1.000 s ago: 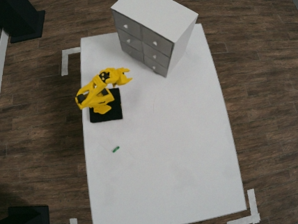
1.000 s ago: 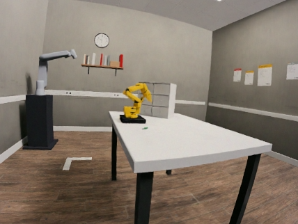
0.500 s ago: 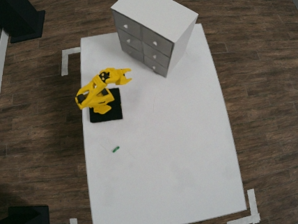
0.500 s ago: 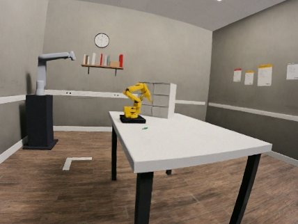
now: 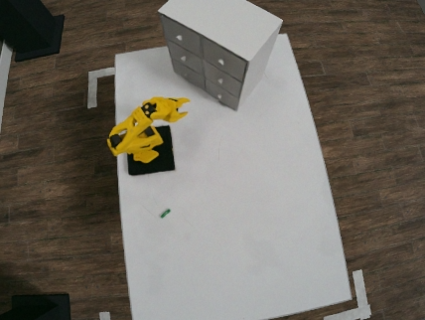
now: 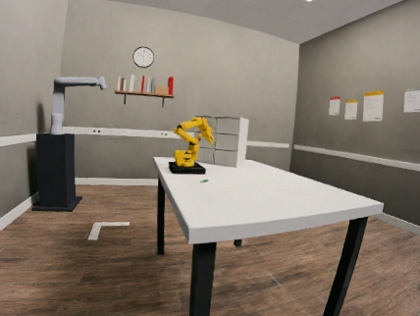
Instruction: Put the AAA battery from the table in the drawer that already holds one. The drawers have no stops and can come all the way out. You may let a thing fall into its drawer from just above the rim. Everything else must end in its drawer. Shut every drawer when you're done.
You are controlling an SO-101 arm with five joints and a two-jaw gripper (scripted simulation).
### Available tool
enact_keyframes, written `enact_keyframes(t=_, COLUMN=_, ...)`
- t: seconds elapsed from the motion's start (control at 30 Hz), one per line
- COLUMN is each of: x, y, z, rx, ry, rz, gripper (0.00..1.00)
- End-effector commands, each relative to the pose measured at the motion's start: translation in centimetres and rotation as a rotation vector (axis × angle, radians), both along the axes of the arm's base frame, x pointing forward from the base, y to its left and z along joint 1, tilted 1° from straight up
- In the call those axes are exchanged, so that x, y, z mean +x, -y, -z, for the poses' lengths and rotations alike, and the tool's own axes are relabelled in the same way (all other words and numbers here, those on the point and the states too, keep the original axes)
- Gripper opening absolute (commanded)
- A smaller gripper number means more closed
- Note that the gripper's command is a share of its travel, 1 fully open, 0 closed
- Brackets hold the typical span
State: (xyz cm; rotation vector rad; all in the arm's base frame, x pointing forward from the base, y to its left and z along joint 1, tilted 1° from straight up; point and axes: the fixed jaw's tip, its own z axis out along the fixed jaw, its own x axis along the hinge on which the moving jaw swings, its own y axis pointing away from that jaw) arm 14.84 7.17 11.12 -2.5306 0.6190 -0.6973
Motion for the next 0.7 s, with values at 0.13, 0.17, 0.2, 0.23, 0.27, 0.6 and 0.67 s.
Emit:
enact_keyframes(t=0.13, x=0.00, y=0.13, z=-0.30, rx=0.107, ry=-0.036, rz=0.148, gripper=0.21)
enact_keyframes(t=0.17, x=0.00, y=0.13, z=-0.30, rx=0.107, ry=-0.036, rz=0.148, gripper=0.21)
enact_keyframes(t=0.2, x=-0.01, y=0.13, z=-0.30, rx=0.121, ry=-0.043, rz=0.167, gripper=0.21)
enact_keyframes(t=0.23, x=-0.02, y=0.12, z=-0.29, rx=0.135, ry=-0.050, rz=0.187, gripper=0.21)
enact_keyframes(t=0.27, x=-0.03, y=0.12, z=-0.29, rx=0.149, ry=-0.057, rz=0.206, gripper=0.21)
enact_keyframes(t=0.6, x=-0.09, y=0.08, z=-0.26, rx=0.288, ry=-0.127, rz=0.402, gripper=0.21)
enact_keyframes(t=0.67, x=-0.10, y=0.07, z=-0.26, rx=0.316, ry=-0.141, rz=0.441, gripper=0.21)
